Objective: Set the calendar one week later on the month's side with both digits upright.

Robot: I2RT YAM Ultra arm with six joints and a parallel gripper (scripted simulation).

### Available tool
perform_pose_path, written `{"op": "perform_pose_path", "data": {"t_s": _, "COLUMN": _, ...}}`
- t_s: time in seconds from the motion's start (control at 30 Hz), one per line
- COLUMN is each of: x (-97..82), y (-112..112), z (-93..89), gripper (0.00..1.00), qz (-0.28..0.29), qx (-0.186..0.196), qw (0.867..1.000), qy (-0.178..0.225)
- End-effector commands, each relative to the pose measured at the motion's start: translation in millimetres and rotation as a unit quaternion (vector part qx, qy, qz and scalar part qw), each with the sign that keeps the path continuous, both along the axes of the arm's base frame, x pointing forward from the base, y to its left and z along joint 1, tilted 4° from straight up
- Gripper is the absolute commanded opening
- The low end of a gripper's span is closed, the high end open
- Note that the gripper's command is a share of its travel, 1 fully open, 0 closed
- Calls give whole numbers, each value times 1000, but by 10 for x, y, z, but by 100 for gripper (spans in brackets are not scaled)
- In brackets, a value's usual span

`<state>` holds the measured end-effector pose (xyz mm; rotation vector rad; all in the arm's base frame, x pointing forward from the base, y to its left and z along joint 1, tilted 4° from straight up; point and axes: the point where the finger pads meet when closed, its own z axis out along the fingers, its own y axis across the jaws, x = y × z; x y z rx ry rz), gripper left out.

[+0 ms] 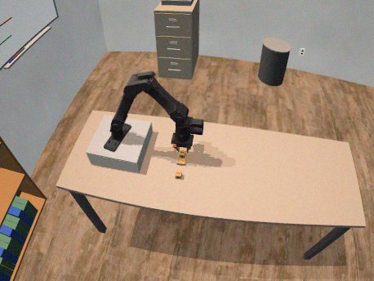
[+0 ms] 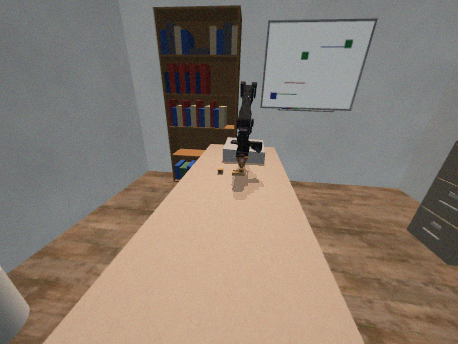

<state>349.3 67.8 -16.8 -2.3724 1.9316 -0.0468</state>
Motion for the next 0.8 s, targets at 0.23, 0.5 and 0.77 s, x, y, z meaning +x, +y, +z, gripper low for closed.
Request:
{"op": "perform_pose_path", "data": {"t_s": 0.23, "x": -57, "y": -17, "z": 523, "gripper": 45, "qz": 0, "qx": 2, "qw": 1000, "qy": 5}}
{"op": "perform_pose_path", "data": {"t_s": 0.5, "x": -64, "y": -22, "z": 629, "gripper": 45, "qz": 0, "qx": 2, "qw": 1000, "qy": 5}}
{"op": "perform_pose_path", "data": {"t_s": 0.77, "x": -64, "y": -22, "z": 631, "gripper": 100, "qz": 0, "qx": 2, "qw": 1000, "qy": 5}}
